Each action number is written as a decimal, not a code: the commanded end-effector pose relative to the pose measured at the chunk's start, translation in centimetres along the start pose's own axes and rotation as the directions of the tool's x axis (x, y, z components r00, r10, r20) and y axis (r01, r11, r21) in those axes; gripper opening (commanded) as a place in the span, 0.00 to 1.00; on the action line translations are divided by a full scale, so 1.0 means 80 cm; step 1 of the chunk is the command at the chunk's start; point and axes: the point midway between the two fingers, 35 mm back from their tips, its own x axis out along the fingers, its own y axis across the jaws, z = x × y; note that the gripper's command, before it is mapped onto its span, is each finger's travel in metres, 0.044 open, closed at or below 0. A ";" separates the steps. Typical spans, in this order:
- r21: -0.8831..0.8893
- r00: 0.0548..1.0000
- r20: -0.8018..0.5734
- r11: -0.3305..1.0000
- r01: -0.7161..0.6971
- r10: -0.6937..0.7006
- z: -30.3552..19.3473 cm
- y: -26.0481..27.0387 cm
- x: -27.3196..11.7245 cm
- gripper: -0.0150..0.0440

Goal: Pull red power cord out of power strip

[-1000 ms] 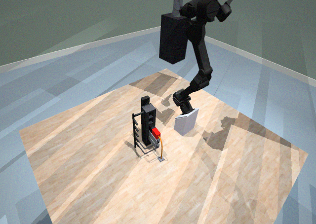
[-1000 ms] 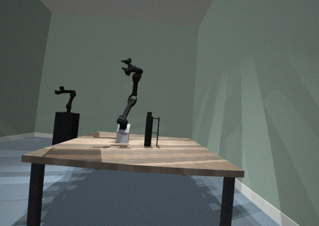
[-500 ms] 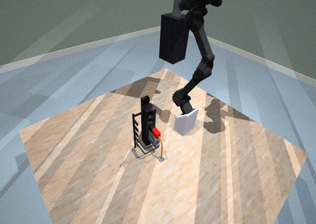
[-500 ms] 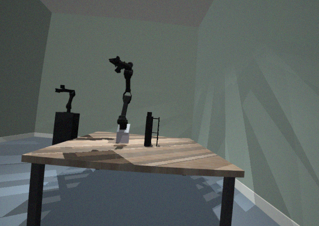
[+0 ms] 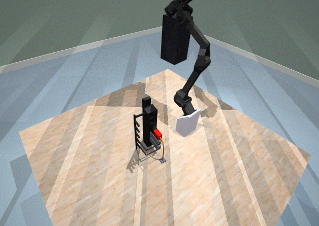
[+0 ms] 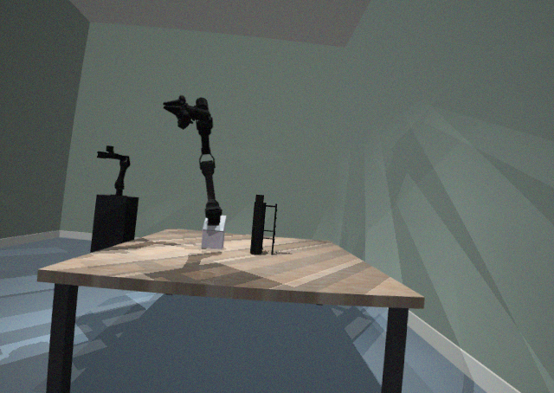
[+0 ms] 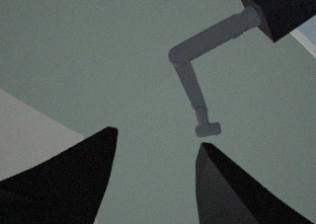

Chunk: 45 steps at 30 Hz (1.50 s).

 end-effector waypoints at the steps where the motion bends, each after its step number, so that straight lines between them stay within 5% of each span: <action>1: -0.195 0.991 -0.028 0.974 0.120 -0.128 -0.013 -0.073 0.021 0.53; 10: -0.603 0.893 -0.083 0.736 0.308 -0.442 -0.034 -0.244 0.025 0.53; 17: -0.850 0.731 -0.110 0.445 0.282 -0.673 -0.044 -0.374 -0.022 0.53; 30: -0.993 0.355 -0.102 0.073 -0.095 -0.929 -0.041 -0.531 -0.174 0.53; 45: -0.778 -0.087 -0.011 0.063 -0.625 -0.996 -0.007 -0.596 -0.385 0.53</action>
